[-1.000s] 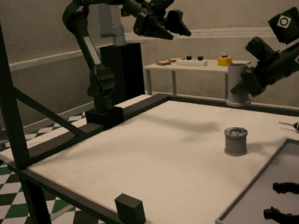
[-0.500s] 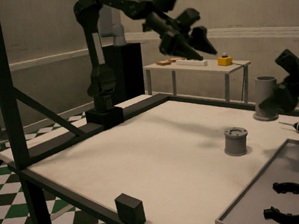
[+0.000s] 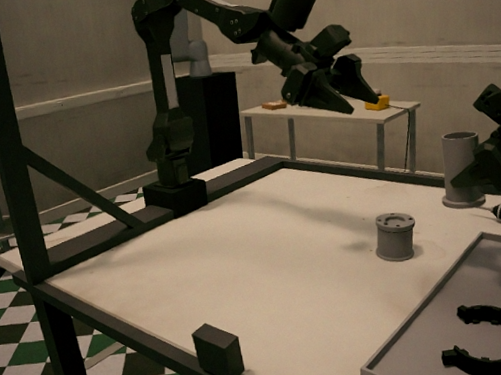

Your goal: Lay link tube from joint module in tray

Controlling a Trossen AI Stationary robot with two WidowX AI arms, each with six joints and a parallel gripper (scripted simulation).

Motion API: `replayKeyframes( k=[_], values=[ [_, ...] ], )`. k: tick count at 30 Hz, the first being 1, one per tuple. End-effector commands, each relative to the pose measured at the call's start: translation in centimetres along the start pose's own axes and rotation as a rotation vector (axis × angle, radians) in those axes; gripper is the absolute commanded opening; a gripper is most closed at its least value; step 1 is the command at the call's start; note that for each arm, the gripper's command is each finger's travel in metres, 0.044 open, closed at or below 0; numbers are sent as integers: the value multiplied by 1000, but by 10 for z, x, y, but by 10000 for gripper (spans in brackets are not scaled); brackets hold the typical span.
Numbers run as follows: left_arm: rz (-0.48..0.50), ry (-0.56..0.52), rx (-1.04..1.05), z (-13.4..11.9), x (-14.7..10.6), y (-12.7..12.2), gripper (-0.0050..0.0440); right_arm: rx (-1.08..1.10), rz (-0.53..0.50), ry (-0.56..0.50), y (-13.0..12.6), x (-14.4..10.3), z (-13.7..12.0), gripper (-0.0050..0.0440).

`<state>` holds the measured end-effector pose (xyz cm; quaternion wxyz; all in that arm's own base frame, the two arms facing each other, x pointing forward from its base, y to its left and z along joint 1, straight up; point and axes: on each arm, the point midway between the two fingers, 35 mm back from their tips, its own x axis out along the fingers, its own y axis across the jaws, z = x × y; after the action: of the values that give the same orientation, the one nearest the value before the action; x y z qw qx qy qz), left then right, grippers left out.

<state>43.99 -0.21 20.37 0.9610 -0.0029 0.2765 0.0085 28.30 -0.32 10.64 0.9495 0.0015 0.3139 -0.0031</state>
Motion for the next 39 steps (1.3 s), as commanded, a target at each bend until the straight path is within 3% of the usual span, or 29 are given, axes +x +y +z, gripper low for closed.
replayKeyframes(
  k=[1,5,7,22,24,35,39],
  values=[
    [-1,-28,1,10,-5,0,440,4,-4,22,-1,-15,21,213],
    [-1,-28,1,10,-5,0,440,10,-6,118,-2,-18,21,213],
    [-1,-28,1,10,-5,0,440,10,-6,118,-2,-18,21,213],
    [-1,-28,1,10,-5,0,440,26,-7,613,-2,-34,2,213],
    [-1,-28,1,10,-5,0,440,26,-7,613,-2,-34,2,213],
    [-1,-28,1,10,-5,0,440,40,-7,1133,-2,-56,-31,213],
    [-1,-28,1,10,-5,0,440,43,-8,1276,-2,-62,-41,213]
  ],
)
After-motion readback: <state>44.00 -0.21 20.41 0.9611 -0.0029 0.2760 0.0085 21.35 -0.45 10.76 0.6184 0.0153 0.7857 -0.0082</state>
